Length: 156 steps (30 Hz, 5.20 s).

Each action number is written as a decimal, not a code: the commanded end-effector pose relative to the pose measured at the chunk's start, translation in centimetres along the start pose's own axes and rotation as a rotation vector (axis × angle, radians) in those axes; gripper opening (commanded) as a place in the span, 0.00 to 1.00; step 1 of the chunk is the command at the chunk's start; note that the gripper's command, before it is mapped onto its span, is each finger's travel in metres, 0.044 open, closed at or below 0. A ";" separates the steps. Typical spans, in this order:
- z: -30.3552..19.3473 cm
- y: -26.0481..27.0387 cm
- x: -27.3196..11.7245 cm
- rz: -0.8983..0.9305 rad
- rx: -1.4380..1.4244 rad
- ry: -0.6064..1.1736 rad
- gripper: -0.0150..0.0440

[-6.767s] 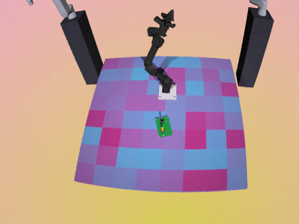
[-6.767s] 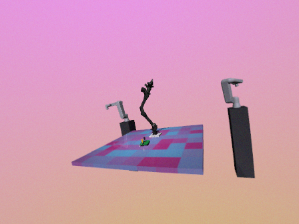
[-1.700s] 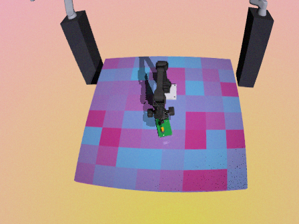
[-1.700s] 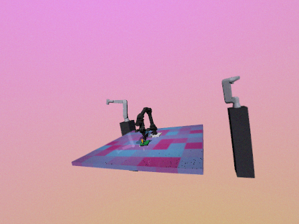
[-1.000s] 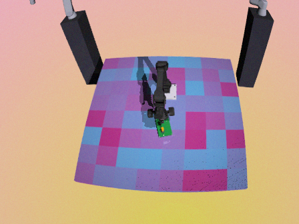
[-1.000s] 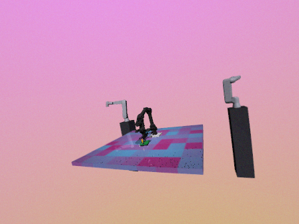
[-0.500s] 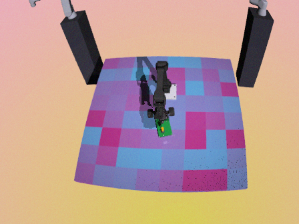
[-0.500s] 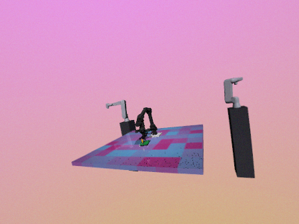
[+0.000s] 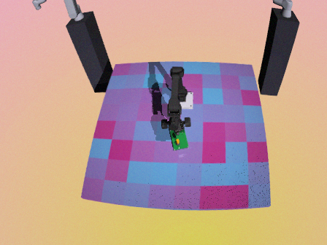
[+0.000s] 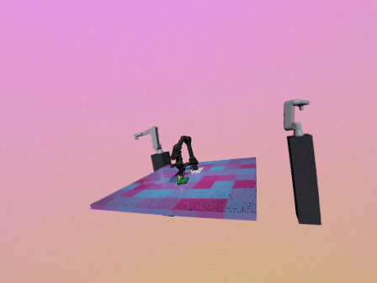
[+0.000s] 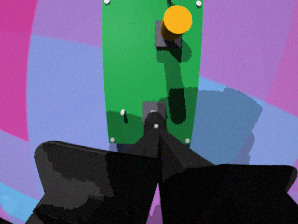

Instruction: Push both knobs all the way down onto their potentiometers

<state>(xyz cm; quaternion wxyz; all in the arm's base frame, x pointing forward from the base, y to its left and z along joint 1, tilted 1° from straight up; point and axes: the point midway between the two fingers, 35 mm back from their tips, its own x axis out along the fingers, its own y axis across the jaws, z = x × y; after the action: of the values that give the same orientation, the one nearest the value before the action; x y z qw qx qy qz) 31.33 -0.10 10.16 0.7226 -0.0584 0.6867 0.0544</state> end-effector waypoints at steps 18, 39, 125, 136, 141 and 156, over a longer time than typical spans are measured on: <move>0.0 0.1 0.4 0.004 0.006 0.002 0.25; 0.0 0.1 0.6 0.004 0.006 0.002 0.25; -0.1 0.1 1.8 0.004 0.006 0.002 0.25; -0.1 0.1 2.0 0.004 0.006 0.002 0.25; -0.1 0.1 2.0 0.004 0.006 0.002 0.25; -0.1 0.1 2.1 0.004 0.006 0.002 0.25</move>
<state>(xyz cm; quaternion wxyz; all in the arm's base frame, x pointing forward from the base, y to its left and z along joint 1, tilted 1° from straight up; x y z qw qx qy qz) 31.24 -0.10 9.20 0.7264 -0.0585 0.6827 0.0540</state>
